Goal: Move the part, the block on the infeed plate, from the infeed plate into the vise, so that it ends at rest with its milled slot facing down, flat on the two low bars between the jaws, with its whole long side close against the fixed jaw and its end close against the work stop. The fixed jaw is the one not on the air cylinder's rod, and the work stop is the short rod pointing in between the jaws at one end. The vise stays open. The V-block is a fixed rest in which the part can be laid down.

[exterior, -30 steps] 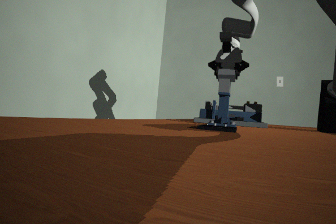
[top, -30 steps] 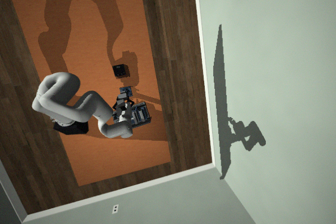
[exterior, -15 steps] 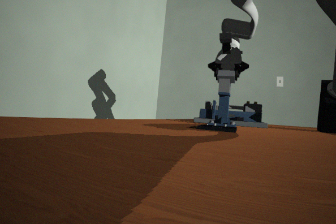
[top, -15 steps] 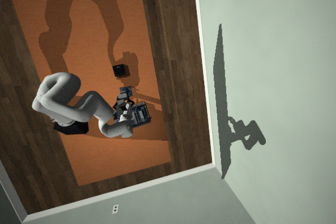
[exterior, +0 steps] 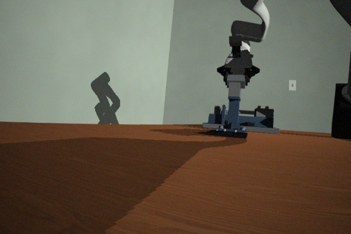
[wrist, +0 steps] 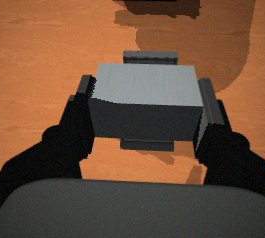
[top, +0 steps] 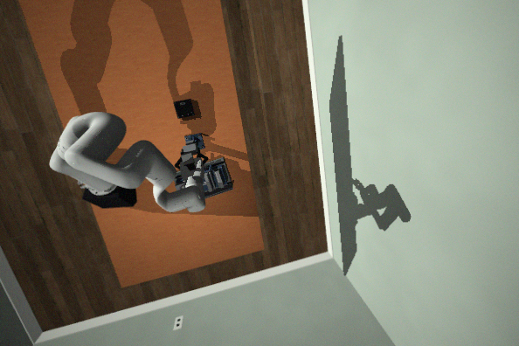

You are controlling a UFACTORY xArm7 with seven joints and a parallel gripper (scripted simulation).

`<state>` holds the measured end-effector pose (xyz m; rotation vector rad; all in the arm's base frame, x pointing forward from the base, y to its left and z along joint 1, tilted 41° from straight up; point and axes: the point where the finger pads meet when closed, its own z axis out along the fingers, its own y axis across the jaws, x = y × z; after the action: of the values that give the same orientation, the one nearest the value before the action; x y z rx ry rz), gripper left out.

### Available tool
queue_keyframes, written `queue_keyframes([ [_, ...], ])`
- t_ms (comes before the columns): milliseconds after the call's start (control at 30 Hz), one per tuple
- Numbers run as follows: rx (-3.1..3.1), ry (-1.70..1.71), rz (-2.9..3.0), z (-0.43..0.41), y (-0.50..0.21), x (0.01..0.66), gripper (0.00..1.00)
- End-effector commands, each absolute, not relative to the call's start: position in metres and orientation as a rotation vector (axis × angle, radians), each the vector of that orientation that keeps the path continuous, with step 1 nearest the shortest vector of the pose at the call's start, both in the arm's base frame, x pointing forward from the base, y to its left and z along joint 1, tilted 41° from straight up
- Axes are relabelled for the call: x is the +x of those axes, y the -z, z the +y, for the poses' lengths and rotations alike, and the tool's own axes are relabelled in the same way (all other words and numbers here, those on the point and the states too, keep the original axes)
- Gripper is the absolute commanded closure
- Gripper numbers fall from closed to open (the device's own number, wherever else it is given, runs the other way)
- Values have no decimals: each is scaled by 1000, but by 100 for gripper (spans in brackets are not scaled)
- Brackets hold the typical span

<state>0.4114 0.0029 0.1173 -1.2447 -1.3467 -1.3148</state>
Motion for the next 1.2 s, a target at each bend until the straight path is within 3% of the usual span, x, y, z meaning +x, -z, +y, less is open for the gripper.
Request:
queue_keyframes([
  [0, -1248, 1317, -1349, 2, -116, 413, 100],
  [1167, -1248, 1317, -1349, 6, -109, 415, 100],
])
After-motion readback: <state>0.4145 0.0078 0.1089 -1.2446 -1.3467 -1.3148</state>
